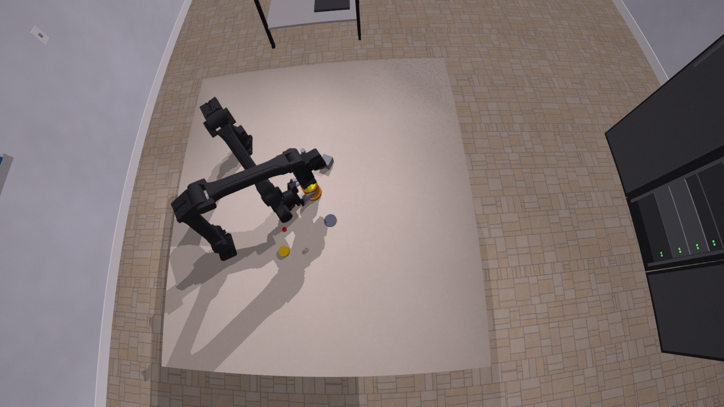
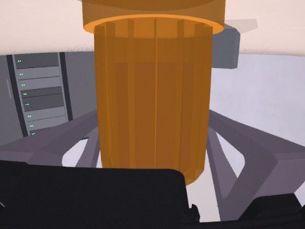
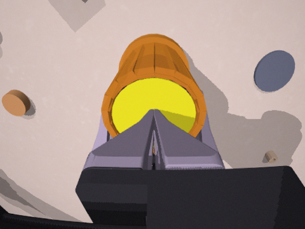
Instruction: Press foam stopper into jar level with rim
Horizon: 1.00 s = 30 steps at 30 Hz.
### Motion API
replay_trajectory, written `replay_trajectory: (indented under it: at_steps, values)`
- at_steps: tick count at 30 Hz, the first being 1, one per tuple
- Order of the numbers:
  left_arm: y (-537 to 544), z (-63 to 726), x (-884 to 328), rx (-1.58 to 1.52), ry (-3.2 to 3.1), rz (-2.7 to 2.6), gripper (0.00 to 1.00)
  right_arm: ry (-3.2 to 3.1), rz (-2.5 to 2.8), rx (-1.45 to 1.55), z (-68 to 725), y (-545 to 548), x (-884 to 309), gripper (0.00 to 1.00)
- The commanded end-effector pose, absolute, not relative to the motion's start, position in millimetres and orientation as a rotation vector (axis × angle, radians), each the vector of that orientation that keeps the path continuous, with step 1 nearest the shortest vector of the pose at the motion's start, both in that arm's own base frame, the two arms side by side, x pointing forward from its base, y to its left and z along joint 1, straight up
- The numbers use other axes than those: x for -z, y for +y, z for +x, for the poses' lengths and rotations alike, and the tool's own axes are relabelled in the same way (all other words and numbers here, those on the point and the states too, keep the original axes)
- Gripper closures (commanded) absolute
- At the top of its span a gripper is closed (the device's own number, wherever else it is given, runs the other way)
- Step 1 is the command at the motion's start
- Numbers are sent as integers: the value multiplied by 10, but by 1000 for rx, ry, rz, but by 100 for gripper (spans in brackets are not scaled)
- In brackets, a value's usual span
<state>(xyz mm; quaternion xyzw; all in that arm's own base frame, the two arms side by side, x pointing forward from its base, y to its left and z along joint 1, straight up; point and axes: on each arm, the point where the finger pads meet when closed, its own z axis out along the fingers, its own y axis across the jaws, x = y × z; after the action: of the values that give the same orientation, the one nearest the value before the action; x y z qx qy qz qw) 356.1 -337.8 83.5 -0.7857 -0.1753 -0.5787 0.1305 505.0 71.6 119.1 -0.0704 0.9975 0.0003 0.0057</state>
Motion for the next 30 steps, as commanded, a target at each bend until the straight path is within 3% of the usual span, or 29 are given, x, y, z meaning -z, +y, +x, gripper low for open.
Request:
replay_trajectory:
  at_steps: [1, 30]
  values:
    - [-3376, 3588, -970, 1697, -535, -2280, 36, 3163, -223, 0, 5047, 654, -885, 100]
    - [-3376, 3588, -970, 1697, -535, -2280, 36, 3206, -226, 4, 4947, 642, -841, 100]
